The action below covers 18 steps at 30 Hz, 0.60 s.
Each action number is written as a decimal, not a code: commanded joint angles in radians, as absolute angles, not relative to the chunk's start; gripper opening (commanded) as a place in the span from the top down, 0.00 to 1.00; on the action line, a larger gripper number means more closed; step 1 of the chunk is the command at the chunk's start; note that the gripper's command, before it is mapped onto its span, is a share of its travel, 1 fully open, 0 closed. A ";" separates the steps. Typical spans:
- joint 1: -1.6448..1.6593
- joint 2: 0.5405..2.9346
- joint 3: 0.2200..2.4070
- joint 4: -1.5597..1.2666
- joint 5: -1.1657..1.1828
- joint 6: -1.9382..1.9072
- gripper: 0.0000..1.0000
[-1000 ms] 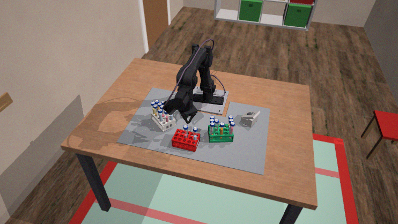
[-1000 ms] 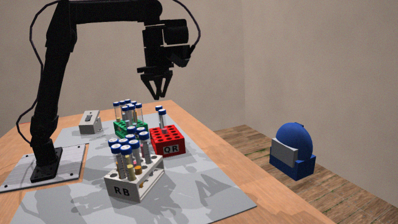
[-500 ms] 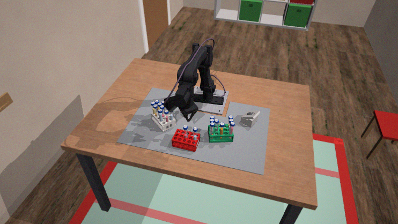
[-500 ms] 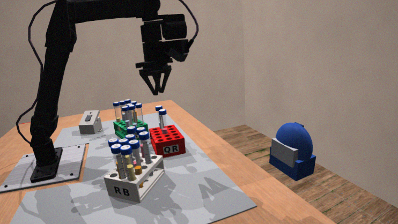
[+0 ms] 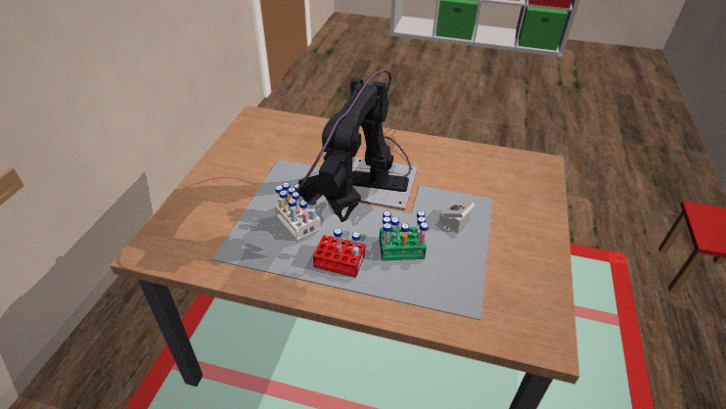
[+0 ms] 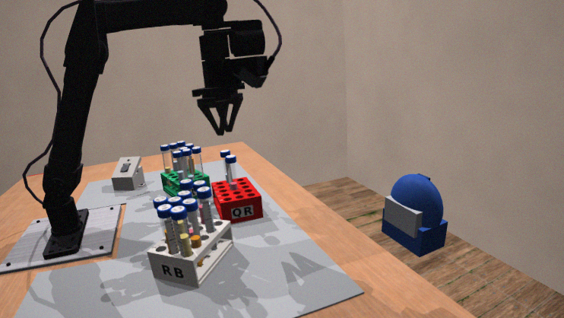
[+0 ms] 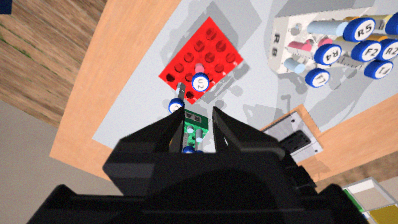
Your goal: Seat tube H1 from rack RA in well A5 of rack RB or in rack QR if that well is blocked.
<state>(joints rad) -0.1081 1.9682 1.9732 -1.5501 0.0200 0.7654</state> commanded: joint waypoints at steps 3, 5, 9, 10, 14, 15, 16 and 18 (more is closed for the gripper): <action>-0.110 1.971 2.016 -1.571 0.019 0.766 0.70; -0.107 1.971 2.017 -1.571 0.019 0.769 0.70; -0.100 1.970 2.015 -1.571 0.019 0.773 0.70; -0.098 1.970 2.015 -1.571 0.019 0.774 0.70; -0.094 1.969 2.013 -1.571 0.019 0.775 0.70; -0.094 1.969 2.013 -1.571 0.019 0.775 0.70; -0.094 1.969 2.013 -1.571 0.019 0.775 0.70; -0.093 1.968 2.012 -1.571 0.019 0.776 0.70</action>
<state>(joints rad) -0.1081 1.9694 1.9865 -1.5517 0.0196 0.7692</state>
